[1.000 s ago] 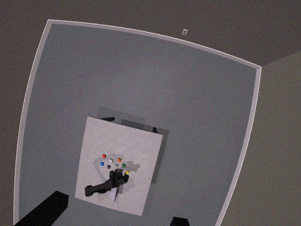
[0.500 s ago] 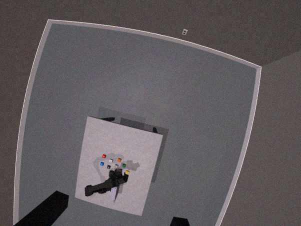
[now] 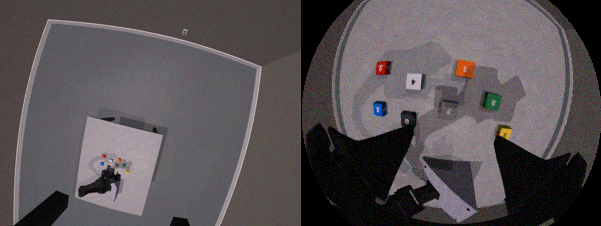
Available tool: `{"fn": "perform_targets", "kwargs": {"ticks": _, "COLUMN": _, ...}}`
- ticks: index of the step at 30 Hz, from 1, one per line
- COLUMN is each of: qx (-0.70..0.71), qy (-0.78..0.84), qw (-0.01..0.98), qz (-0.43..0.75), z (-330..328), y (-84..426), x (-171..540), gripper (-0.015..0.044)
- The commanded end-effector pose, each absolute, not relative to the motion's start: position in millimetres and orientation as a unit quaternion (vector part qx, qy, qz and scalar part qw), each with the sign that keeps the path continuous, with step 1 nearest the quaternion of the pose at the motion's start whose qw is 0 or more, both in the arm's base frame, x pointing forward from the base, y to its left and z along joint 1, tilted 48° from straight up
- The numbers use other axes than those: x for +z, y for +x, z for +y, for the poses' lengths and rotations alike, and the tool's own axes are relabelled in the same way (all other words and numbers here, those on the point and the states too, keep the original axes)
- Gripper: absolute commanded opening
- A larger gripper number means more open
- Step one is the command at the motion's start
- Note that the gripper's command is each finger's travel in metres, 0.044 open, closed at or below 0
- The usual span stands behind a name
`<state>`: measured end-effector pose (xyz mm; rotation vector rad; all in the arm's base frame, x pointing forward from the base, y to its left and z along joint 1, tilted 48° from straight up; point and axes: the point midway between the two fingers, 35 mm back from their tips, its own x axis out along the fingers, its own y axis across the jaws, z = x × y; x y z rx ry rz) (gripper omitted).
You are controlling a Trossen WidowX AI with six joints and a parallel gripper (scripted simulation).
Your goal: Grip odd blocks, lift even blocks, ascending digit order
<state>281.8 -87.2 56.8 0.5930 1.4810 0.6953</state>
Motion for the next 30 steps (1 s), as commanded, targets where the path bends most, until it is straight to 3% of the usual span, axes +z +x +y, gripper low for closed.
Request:
{"fn": "perform_targets", "kwargs": {"ticks": 1, "qx": 0.304, "qy": 0.268, "qw": 0.64, "qz": 0.653, "z": -78, "y": 275, "x": 62, "gripper": 0.04}}
{"fn": "perform_targets", "kwargs": {"ticks": 21, "qx": 0.304, "qy": 0.268, "qw": 0.64, "qz": 0.653, "z": -77, "y": 274, "x": 64, "gripper": 0.04}}
{"fn": "perform_targets", "kwargs": {"ticks": 30, "qx": 0.305, "qy": 0.27, "qw": 0.638, "qz": 0.654, "z": -19, "y": 241, "x": 129, "gripper": 0.04}}
